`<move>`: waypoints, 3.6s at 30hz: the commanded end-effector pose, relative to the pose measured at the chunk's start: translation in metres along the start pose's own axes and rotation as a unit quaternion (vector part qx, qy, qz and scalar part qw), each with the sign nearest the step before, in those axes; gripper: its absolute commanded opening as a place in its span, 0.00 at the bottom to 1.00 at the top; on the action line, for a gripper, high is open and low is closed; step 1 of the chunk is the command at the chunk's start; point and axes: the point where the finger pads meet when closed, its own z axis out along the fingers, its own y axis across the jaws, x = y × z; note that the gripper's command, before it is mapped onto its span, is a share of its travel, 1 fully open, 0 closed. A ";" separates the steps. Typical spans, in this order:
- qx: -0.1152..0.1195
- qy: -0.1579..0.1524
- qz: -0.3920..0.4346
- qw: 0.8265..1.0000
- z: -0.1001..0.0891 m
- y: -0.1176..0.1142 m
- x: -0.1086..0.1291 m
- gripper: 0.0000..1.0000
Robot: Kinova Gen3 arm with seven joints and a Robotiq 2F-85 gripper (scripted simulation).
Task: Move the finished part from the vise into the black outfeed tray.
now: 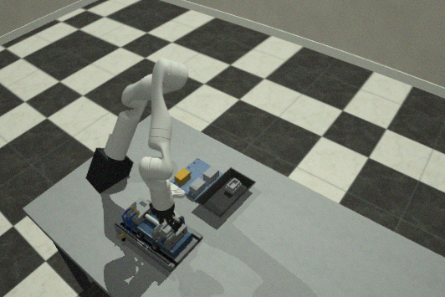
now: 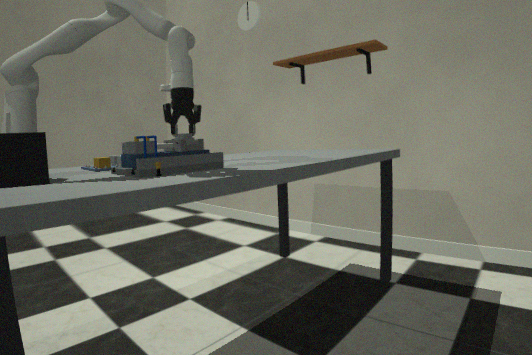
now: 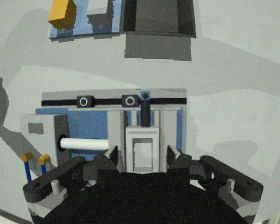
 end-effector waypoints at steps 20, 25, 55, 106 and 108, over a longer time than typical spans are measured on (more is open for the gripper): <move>-0.001 -0.001 0.000 1.000 -0.001 0.000 0.000 0.67; -0.001 -0.001 0.000 1.000 -0.001 0.000 0.000 0.67; -0.001 -0.001 0.000 1.000 -0.001 0.000 0.000 0.00; -0.001 -0.001 0.000 1.000 -0.002 0.000 0.000 0.00; -0.001 -0.001 0.000 1.000 -0.004 0.000 0.000 0.00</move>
